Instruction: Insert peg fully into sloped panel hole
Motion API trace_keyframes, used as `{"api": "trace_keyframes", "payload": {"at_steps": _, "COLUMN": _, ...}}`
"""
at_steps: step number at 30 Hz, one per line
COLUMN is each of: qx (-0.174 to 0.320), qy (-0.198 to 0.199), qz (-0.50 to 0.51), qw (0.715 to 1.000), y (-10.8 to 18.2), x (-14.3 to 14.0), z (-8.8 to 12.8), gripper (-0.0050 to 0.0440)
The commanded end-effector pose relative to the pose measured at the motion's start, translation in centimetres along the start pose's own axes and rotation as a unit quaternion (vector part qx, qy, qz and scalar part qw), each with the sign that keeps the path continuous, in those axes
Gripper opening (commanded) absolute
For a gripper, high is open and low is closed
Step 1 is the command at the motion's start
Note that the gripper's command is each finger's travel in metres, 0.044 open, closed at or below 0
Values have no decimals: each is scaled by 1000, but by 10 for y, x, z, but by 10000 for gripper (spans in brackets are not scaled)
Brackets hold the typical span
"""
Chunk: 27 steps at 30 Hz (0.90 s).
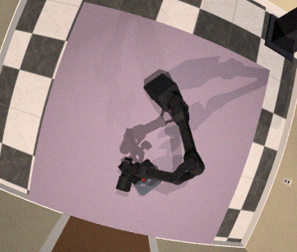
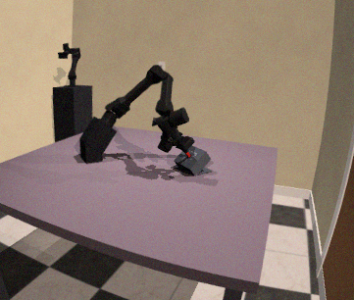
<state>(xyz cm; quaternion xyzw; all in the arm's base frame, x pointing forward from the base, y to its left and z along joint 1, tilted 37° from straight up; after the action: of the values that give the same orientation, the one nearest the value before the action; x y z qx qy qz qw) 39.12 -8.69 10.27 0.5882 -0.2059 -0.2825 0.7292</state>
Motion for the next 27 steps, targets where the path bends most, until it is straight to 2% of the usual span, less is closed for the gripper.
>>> {"api": "trace_keyframes", "payload": {"at_steps": 1, "qx": 1, "qy": -4, "qz": 8, "qw": 1000, "y": 6, "x": 1, "z": 1, "gripper": 0}}
{"api": "trace_keyframes", "payload": {"at_steps": 27, "qx": 1, "qy": -4, "qz": 8, "qw": 1000, "y": 6, "x": 1, "z": -2, "gripper": 0}}
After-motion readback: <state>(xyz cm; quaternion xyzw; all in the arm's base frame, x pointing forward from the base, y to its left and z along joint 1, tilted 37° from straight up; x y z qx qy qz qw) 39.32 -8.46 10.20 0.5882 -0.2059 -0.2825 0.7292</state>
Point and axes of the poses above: the point midway between the two fingers, 35 mm back from their tips, its own z axis back along the fingers, its own x axis across the jaws, y = z × x, the point moved 3 cm from there along z, back along the fingers, and after that the axes turned 3 degrees about -z, right-handed, at the moved point
